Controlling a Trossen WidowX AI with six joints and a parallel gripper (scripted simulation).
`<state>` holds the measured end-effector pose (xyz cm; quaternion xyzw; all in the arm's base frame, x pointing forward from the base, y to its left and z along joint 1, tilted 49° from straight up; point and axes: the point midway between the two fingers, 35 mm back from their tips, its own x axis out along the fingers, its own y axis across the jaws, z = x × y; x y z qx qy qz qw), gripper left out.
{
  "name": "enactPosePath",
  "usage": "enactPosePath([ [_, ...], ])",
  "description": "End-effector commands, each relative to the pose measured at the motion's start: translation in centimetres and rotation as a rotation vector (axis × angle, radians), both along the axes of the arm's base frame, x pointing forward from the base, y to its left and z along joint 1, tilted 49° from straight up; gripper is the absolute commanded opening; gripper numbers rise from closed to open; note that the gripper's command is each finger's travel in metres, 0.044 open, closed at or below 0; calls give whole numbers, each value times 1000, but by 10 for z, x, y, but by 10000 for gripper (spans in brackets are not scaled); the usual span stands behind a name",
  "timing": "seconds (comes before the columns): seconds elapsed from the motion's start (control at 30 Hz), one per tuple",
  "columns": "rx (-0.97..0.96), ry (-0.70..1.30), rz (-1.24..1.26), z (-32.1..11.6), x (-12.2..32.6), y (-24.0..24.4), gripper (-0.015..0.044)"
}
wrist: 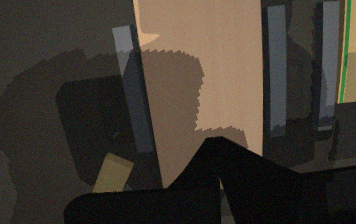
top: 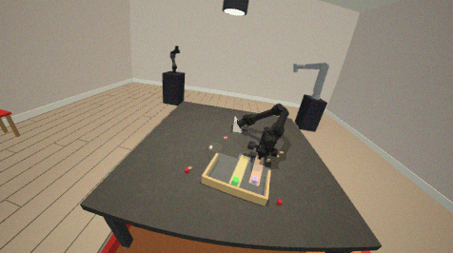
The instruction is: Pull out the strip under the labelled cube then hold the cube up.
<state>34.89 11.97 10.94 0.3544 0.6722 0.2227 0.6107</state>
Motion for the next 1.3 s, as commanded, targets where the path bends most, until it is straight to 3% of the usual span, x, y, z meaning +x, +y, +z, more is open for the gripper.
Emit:
enactPosePath([
  [0.0,7,16,11,0,-12,6,0],
  [1.27,7,19,11,8,-67,12,0],
])
